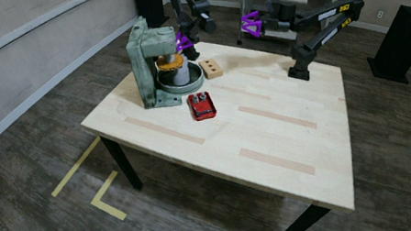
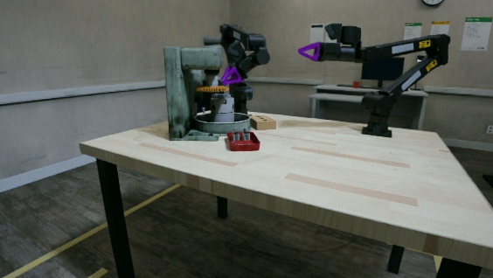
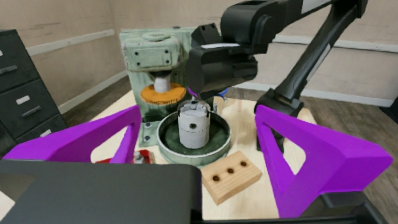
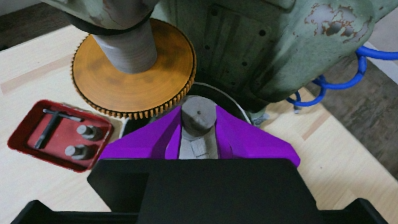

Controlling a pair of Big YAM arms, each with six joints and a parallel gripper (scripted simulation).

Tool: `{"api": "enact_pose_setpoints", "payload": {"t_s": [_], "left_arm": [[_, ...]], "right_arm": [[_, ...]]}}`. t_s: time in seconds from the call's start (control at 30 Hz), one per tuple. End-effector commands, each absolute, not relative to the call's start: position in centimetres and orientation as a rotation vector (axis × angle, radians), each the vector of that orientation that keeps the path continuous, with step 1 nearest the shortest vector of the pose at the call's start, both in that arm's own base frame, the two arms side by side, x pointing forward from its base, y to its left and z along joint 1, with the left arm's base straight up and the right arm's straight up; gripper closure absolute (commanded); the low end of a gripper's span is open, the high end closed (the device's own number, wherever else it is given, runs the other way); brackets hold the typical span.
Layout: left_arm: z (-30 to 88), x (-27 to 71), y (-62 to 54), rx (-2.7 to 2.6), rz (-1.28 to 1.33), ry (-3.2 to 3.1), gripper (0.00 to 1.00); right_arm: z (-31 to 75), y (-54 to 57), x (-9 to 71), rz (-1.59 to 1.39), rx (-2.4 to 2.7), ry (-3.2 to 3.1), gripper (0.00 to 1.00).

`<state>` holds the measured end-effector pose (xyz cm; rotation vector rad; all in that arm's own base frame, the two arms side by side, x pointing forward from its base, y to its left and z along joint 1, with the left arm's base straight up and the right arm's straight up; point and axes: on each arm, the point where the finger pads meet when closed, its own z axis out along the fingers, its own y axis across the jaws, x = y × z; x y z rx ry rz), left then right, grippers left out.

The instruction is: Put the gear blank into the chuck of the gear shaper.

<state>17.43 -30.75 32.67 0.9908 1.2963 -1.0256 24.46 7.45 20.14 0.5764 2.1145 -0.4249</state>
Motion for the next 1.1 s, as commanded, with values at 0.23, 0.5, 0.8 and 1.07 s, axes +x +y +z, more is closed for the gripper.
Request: {"api": "enact_pose_setpoints", "payload": {"t_s": [0.23,0.5,0.8,1.07], "left_arm": [[36.5,18.1,-31.2,0.962,-1.025,1.241,0.0],[36.5,18.1,-31.2,0.962,-1.025,1.241,0.0],[36.5,18.1,-31.2,0.962,-1.025,1.241,0.0],[36.5,18.1,-31.2,0.962,-1.025,1.241,0.0]], "right_arm": [[21.6,8.0,25.7,-0.374,0.586,2.092,0.77],[21.6,8.0,25.7,-0.372,0.584,2.093,0.77],[19.5,7.0,25.0,-0.402,0.571,2.097,0.77],[20.1,8.1,25.4,-0.376,0.57,2.09,0.77]]}}
